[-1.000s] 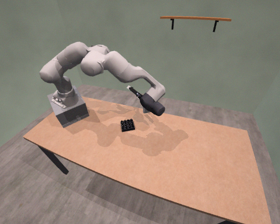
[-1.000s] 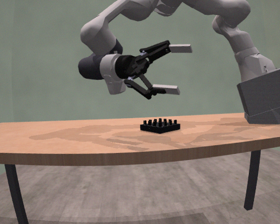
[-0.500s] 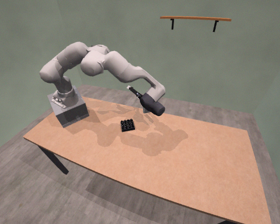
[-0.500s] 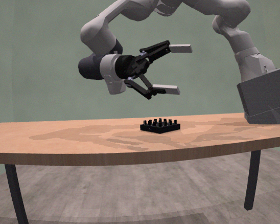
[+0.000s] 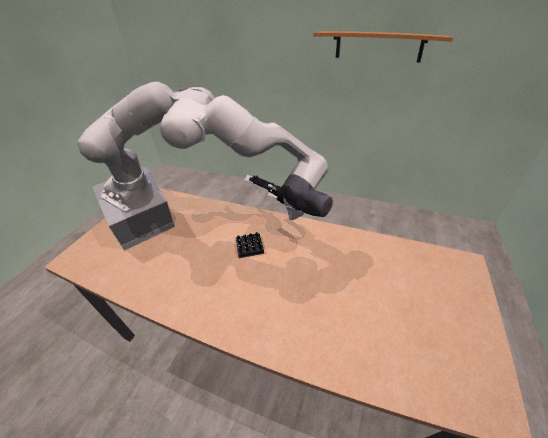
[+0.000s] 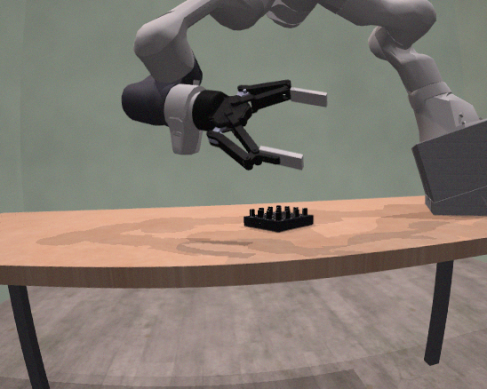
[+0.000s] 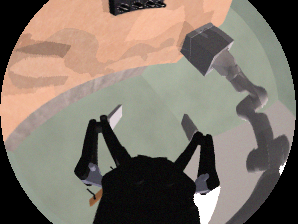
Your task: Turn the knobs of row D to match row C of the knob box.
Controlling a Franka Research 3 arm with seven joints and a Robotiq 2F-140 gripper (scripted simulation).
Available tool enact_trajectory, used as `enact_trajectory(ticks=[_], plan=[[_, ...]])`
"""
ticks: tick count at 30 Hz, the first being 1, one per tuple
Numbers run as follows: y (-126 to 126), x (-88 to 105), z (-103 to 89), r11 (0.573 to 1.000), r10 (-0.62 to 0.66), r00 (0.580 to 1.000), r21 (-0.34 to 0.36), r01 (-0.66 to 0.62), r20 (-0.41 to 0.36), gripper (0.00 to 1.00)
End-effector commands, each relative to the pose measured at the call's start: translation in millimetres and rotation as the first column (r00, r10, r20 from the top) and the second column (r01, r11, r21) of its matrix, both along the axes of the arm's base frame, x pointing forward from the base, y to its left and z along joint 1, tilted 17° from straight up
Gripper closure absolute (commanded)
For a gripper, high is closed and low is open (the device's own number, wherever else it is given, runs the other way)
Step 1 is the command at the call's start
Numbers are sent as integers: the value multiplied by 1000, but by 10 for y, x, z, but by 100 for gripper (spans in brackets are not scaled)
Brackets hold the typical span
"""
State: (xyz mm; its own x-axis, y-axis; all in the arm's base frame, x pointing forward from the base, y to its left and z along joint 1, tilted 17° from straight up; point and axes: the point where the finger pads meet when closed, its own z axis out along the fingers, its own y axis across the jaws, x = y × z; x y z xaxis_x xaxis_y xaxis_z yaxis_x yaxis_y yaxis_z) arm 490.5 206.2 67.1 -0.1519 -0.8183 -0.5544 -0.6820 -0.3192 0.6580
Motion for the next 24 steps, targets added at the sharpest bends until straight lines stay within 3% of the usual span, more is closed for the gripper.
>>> enact_trajectory(ticks=[1,18,24], plan=[[-81,-48,-22,994,92,994,46,-95,60,0],[-447,-61,-106,934,346,909,9,-358,231,0],[-604,-70,-143,887,446,843,-21,-462,299,0]])
